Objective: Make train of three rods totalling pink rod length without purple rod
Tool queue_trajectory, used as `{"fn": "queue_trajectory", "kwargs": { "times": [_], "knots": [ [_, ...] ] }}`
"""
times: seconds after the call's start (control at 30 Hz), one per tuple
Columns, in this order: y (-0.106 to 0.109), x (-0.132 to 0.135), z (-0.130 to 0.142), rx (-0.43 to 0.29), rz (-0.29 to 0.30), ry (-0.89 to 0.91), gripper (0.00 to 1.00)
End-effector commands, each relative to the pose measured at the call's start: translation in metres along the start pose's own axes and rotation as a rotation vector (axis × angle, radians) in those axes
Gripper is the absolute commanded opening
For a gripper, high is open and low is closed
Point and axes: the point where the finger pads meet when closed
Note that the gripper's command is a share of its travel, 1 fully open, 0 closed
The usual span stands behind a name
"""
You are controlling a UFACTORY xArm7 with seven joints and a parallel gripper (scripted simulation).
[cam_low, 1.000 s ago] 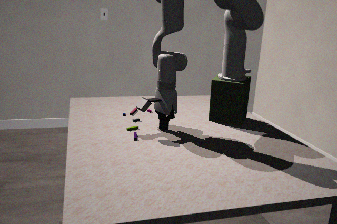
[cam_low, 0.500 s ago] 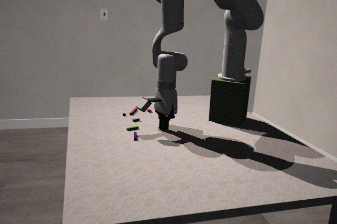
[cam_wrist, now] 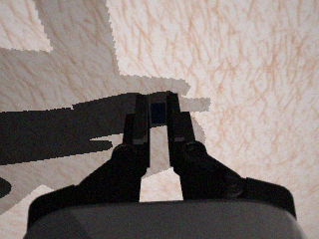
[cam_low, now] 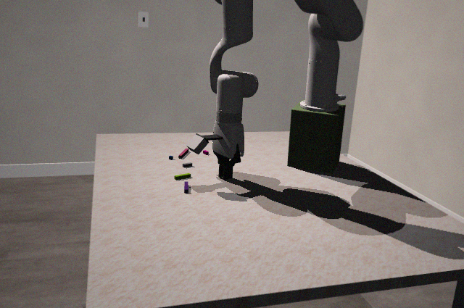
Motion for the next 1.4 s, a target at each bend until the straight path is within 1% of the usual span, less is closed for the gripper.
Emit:
{"fn": "queue_trajectory", "kwargs": {
  "times": [0.0, 0.03, 0.07, 0.2, 0.23, 0.57, 0.7, 0.77, 0.87, 1.2, 1.27, 1.37],
  "knots": [
    [0.001, 0.000, -0.001, 0.003, 0.000, 0.000, 0.16],
    [0.001, 0.000, -0.001, 0.003, 0.000, 0.000, 0.16],
    [0.001, 0.000, -0.001, 0.003, 0.000, 0.000, 0.20],
    [0.001, 0.000, -0.001, 0.003, 0.000, 0.000, 0.20],
    [0.001, 0.000, -0.001, 0.003, 0.000, 0.000, 0.24],
    [0.001, 0.000, -0.001, 0.003, 0.000, 0.000, 0.24],
    [0.007, 0.000, -0.001, 0.003, 0.000, 0.000, 0.24],
    [0.007, 0.000, -0.001, 0.003, 0.000, 0.000, 0.24],
    [0.020, 0.000, -0.001, 0.003, 0.000, 0.000, 0.24],
    [0.072, 0.000, -0.001, 0.003, 0.000, 0.000, 0.24],
    [0.079, 0.000, -0.001, 0.003, 0.000, 0.000, 0.24],
    [0.082, 0.000, -0.001, 0.003, 0.000, 0.000, 0.24]
  ]
}}
Point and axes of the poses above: the point where the finger pads meet when closed, its own y axis back along the fingers, its own x axis across the jaws, z = x × y, and after that the axes turned 10 degrees about -y, right-handed
